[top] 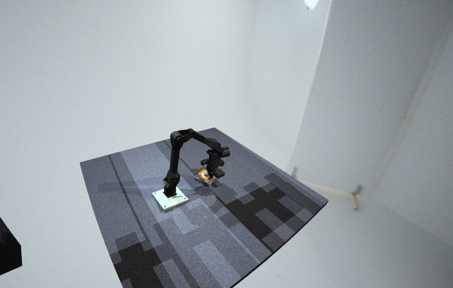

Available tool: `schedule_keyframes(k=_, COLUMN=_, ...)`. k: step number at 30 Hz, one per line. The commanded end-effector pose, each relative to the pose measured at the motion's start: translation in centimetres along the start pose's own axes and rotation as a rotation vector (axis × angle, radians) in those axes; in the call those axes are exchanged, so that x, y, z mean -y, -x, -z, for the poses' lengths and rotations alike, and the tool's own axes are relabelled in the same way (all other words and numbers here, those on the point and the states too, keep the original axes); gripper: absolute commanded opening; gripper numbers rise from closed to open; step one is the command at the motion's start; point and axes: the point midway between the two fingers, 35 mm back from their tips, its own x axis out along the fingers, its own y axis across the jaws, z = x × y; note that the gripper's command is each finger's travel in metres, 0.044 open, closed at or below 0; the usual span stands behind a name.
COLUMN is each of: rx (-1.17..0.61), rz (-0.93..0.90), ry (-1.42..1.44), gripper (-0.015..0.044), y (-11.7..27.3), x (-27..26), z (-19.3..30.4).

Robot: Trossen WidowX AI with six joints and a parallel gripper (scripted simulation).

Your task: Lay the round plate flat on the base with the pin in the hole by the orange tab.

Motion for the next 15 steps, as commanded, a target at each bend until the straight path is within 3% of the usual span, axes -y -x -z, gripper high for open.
schedule_keyframes(k=1, rx=0.013, rz=0.000, ry=0.000, gripper=0.0000, y=0.2, x=0.0, z=-0.8)
schedule_keyframes(k=15, rx=0.014, rz=0.000, ry=0.000, gripper=0.0000, y=0.3, x=-0.5, z=-2.3)
